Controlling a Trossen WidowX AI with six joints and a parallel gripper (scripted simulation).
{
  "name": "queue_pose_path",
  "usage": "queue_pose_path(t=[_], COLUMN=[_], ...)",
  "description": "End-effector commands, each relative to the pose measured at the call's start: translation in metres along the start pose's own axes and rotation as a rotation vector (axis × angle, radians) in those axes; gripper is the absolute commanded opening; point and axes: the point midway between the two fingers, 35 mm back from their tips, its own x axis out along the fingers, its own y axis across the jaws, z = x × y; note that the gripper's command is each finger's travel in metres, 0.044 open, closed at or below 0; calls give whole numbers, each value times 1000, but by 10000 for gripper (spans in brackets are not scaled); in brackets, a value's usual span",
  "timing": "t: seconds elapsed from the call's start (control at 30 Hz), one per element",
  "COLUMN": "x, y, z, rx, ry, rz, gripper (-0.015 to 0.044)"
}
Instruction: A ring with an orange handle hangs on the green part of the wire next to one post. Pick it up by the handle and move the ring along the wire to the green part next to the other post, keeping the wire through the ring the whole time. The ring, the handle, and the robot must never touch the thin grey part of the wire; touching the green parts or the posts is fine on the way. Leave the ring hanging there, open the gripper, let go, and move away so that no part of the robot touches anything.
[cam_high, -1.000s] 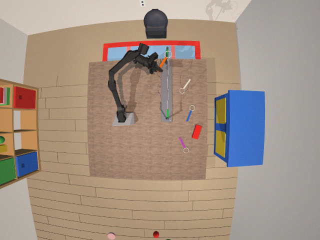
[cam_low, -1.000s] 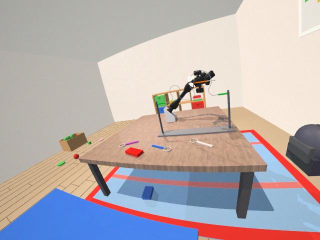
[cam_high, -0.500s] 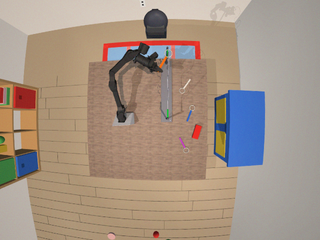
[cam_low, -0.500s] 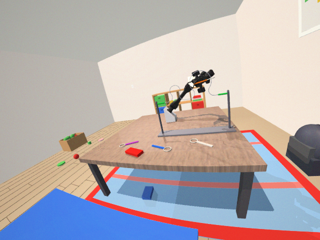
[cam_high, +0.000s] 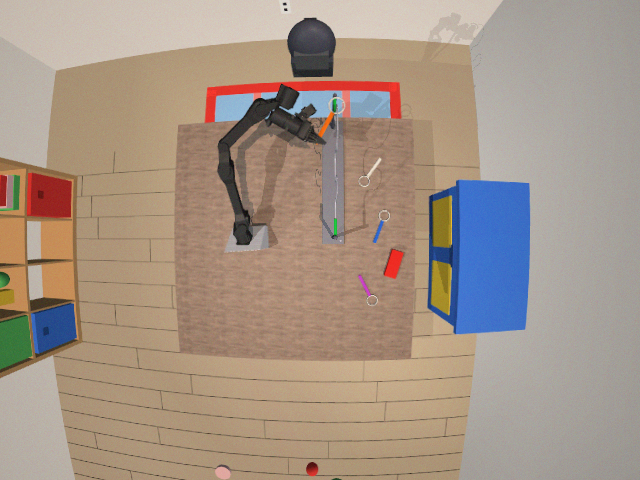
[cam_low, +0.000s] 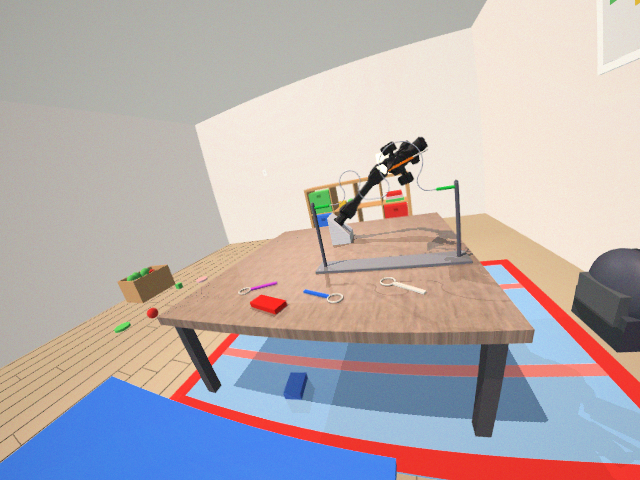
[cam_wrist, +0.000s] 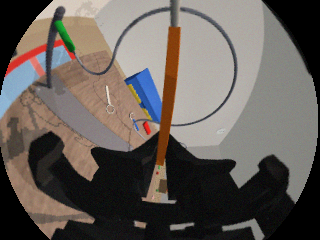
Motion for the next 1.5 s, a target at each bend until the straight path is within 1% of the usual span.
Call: queue_pose_path(t=[0.0, 1.47], x=[-1, 0], y=[1, 18], z=[1, 5], rx=[54, 527], ry=[-6, -51], rz=[31, 341], gripper=[-150, -150])
